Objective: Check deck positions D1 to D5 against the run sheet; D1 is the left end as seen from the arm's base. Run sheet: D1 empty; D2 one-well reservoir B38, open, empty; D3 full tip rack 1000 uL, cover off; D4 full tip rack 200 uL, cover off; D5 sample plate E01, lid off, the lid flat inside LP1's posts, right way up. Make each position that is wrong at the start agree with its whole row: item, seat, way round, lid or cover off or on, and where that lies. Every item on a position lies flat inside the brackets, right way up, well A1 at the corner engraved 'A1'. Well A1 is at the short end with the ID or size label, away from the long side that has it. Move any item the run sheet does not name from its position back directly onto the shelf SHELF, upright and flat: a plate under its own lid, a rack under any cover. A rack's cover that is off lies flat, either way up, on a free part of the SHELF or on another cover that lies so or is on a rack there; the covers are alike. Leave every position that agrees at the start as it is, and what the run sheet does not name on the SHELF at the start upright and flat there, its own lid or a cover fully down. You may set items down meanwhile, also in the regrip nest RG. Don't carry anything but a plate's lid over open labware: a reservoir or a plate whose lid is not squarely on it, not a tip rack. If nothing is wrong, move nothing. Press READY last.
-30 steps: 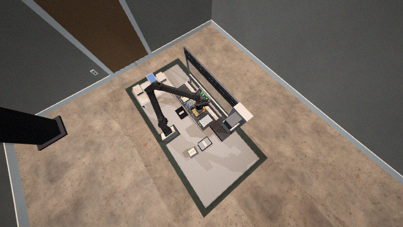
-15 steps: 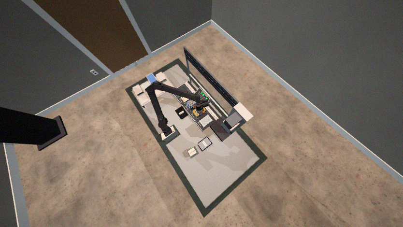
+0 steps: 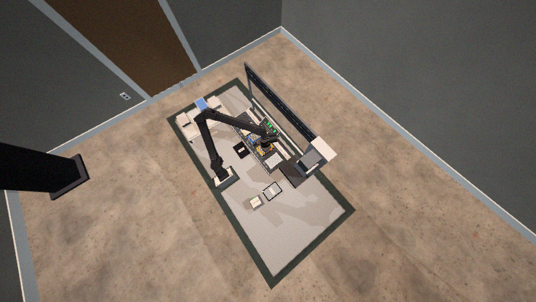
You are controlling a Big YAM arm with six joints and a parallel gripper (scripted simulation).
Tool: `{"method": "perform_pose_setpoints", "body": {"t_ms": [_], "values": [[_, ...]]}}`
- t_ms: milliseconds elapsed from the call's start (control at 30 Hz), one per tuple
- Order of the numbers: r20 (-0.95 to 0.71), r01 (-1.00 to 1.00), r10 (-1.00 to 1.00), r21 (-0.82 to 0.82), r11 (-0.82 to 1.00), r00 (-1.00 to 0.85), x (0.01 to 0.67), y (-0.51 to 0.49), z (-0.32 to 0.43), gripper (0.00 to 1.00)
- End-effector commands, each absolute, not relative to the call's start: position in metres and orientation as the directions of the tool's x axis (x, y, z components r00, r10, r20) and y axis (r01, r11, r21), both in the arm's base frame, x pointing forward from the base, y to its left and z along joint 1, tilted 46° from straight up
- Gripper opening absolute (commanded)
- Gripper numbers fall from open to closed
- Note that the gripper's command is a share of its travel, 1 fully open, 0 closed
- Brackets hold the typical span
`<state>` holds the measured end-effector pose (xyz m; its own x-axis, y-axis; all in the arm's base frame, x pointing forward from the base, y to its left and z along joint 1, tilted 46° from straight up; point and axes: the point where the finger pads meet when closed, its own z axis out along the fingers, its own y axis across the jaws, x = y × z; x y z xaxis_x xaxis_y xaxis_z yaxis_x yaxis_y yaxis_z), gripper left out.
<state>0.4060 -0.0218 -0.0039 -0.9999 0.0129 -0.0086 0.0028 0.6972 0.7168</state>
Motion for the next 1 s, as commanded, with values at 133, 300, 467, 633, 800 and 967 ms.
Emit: {"method": "perform_pose_setpoints", "body": {"t_ms": [133,300,467,633,800,967], "values": [[-0.048,-0.016,0.026,0.707,0.707,-0.999,0.419,-0.031,0.004,0.0],[-0.048,-0.016,0.026,0.707,0.707,-0.999,0.419,-0.031,0.005,0.0],[-0.048,-0.016,0.026,0.707,0.707,-0.999,0.419,-0.031,0.005,0.0],[-0.048,-0.016,0.026,0.707,0.707,-0.999,0.419,-0.03,0.005,0.0],[-0.048,-0.016,0.026,0.707,0.707,-0.999,0.419,-0.03,0.005,0.0],[-0.054,-0.023,0.021,0.705,0.709,-0.998,0.417,-0.023,0.007,0.0]]}}
